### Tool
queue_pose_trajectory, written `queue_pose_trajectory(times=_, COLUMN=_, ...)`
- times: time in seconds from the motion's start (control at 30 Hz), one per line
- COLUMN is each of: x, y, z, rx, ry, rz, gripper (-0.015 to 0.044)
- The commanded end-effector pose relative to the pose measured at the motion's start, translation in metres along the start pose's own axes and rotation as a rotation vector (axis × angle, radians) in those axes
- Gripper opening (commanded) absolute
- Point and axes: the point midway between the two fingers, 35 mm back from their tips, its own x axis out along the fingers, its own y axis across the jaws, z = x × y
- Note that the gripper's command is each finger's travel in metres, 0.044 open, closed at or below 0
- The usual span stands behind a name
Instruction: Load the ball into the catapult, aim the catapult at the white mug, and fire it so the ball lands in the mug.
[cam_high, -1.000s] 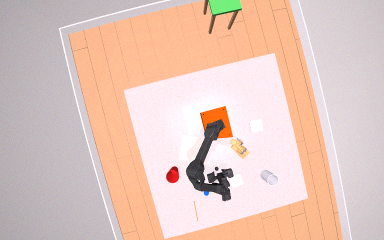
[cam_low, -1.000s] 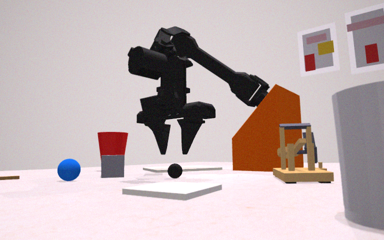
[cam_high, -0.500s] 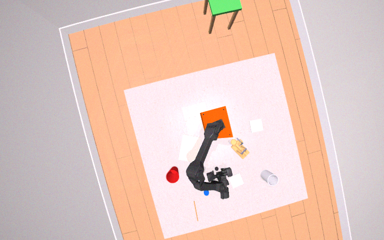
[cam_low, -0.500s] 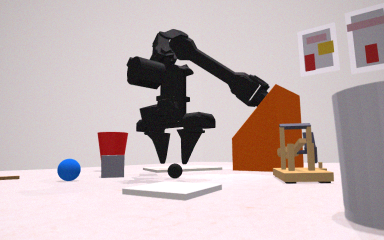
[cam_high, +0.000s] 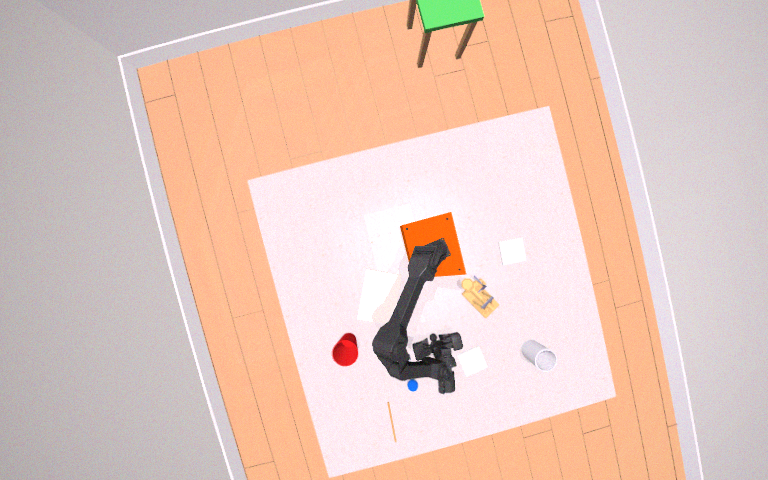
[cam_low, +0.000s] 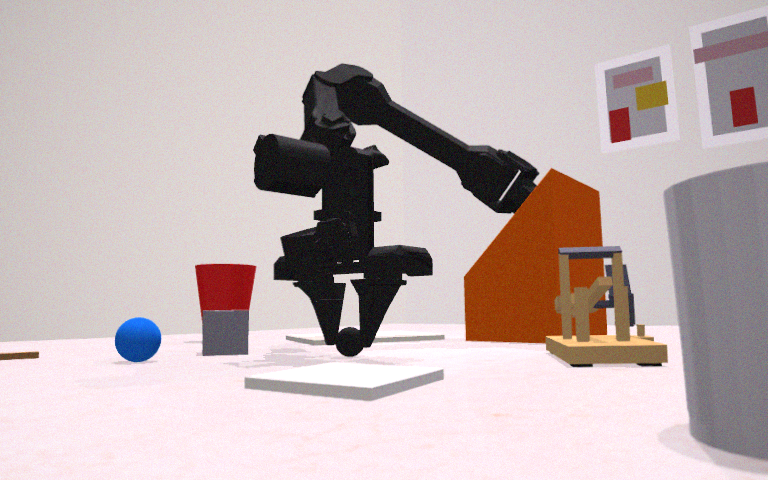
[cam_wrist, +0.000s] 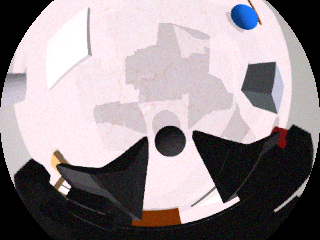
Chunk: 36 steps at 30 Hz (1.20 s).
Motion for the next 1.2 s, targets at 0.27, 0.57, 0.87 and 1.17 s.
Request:
queue_pose_trajectory(times=0.27, x=0.002, y=0.001, z=-0.001, rx=-0.005, ry=0.003, rz=0.003, gripper=0.0070)
queue_pose_trajectory(times=0.57, x=-0.052, y=0.001, z=0.004, rx=-0.005, ry=0.002, rz=0.012, gripper=0.0000)
queue_pose_trajectory(times=0.87, x=-0.119, y=-0.003, z=-0.002, rx=-0.005, ry=0.003, rz=0.010, gripper=0.0000)
queue_pose_trajectory(times=1.17, x=-0.121, y=0.022, z=-0.011, rx=-0.055, ry=0.024, rz=0.025, gripper=0.0000)
